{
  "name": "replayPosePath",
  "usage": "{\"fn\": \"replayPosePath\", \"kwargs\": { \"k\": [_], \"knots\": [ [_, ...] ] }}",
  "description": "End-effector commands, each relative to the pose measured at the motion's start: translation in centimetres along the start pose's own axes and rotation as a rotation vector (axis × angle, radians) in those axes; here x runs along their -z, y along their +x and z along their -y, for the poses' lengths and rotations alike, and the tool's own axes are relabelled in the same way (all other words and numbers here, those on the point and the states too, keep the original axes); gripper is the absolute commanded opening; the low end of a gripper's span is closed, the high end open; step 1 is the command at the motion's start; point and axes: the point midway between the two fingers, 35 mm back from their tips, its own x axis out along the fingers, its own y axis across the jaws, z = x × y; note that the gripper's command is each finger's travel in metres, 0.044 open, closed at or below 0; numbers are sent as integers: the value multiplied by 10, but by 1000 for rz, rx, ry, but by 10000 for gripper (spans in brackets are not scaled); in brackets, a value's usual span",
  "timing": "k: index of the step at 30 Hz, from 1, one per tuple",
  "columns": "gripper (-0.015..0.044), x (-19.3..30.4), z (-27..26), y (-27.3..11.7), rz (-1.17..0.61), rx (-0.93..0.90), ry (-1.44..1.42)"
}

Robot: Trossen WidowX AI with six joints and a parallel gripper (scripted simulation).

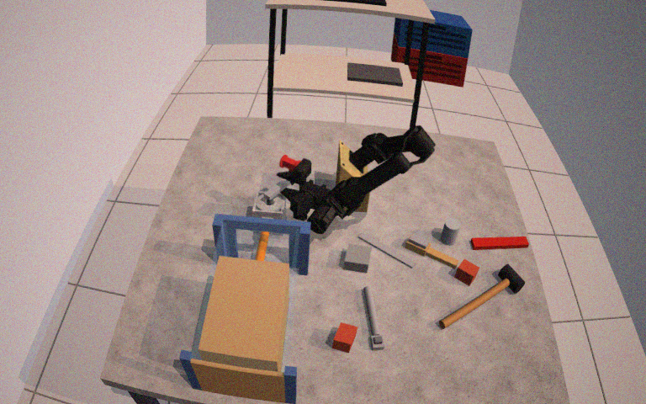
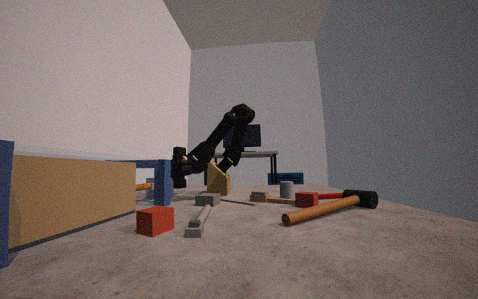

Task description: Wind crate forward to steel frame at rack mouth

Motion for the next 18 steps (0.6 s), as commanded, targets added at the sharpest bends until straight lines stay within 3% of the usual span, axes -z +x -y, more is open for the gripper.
{"fn": "replayPosePath", "kwargs": {
  "k": [1,18],
  "knots": [
    [240,0,1,0,0,8,1],
    [240,-2,-4,0,0,0,0]
  ]
}}
